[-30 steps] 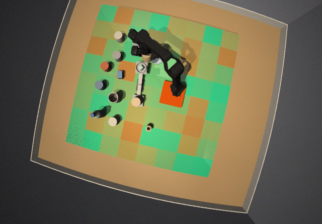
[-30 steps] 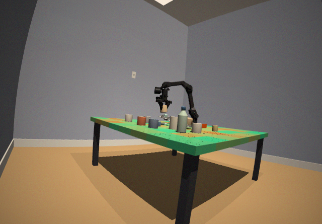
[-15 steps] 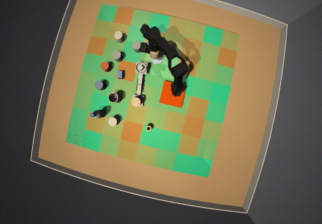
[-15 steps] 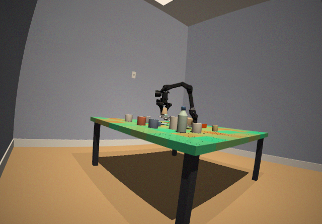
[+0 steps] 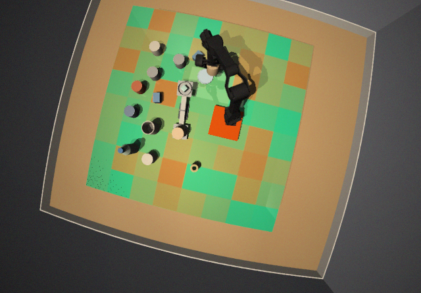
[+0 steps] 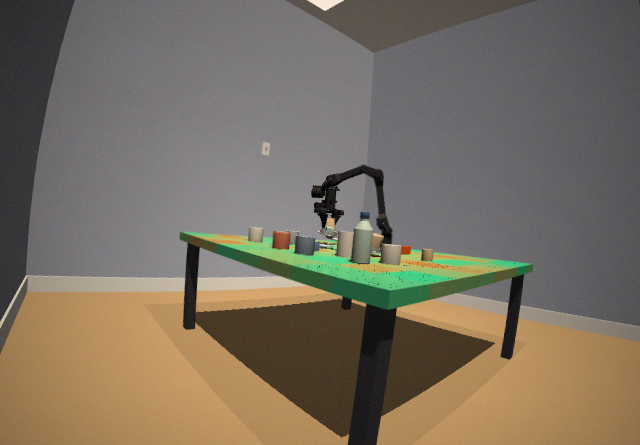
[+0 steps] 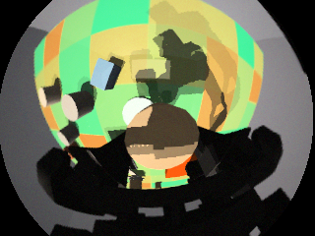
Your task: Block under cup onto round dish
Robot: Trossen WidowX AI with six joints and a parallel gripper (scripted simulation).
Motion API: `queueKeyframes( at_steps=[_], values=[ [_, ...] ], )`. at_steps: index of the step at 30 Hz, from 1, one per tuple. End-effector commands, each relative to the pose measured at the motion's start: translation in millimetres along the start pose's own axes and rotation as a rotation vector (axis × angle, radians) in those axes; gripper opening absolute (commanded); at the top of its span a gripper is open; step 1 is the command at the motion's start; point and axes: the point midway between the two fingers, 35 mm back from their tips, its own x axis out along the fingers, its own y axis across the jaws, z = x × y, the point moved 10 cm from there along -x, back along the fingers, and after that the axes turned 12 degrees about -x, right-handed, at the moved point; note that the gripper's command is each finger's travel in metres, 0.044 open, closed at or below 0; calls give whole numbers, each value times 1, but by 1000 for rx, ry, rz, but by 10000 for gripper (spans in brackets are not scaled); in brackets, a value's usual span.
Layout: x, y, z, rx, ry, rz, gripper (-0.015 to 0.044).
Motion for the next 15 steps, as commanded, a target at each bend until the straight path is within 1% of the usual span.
queueKeyframes(
  at_steps=[1, 11, 15],
  values=[
    [2, -15, 0, -2, -13, 6, 0],
    [17, -55, -1, -2, -18, 1, 0],
    [20, -61, -2, -2, -18, 0, 0]
  ],
)
